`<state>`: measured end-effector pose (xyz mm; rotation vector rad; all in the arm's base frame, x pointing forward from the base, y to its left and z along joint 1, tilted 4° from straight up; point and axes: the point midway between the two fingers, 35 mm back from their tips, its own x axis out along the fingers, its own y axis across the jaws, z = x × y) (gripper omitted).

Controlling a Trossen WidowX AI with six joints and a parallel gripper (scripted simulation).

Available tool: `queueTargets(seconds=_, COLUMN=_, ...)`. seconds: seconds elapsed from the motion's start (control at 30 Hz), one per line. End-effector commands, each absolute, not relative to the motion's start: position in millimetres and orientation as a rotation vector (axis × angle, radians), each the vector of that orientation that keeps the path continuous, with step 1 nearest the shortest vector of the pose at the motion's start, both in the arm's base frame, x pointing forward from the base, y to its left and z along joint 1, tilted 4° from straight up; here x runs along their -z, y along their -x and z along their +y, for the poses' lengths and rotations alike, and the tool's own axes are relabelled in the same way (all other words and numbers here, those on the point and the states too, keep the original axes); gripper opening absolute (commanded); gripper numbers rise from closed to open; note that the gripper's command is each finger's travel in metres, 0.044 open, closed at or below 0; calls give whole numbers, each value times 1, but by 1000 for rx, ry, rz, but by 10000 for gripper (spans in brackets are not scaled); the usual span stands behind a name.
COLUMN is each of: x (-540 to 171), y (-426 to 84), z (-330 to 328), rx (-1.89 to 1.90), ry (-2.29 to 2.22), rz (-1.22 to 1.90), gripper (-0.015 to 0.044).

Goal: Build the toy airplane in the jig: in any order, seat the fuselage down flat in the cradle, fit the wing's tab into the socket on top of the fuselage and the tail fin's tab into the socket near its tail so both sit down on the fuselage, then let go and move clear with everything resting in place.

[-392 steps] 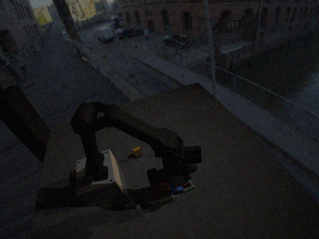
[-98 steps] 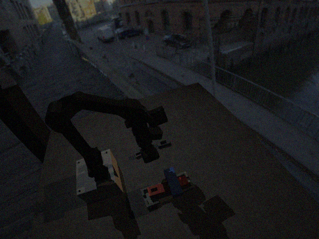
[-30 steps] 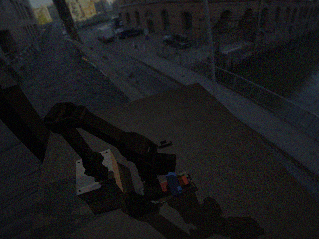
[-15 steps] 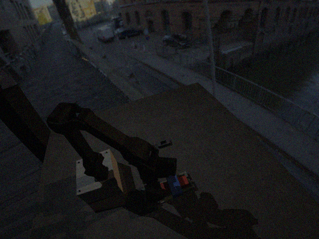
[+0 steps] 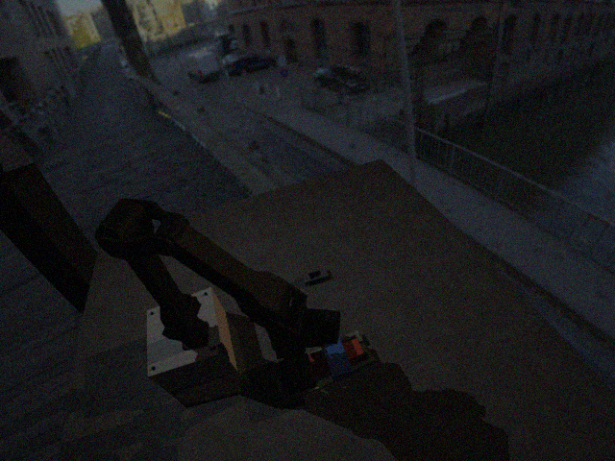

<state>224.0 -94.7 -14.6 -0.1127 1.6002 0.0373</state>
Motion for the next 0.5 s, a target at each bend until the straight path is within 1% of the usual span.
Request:
queueTargets(seconds=0.0, x=14, y=-224, z=-95, rx=-37, ry=113, rz=1600, gripper=38)
queueTargets(seconds=0.03, x=14, y=-224, z=-95, rx=-37, ry=113, rz=1600, gripper=31)
queueTargets(seconds=0.07, x=14, y=-224, z=-95, rx=-37, ry=113, rz=1600, gripper=5)
queueTargets(seconds=0.2, x=14, y=-224, z=-95, rx=-37, ry=113, rz=1600, gripper=0)
queueTargets(seconds=0.47, x=14, y=-224, z=-95, rx=-37, ry=113, rz=1600, gripper=210)
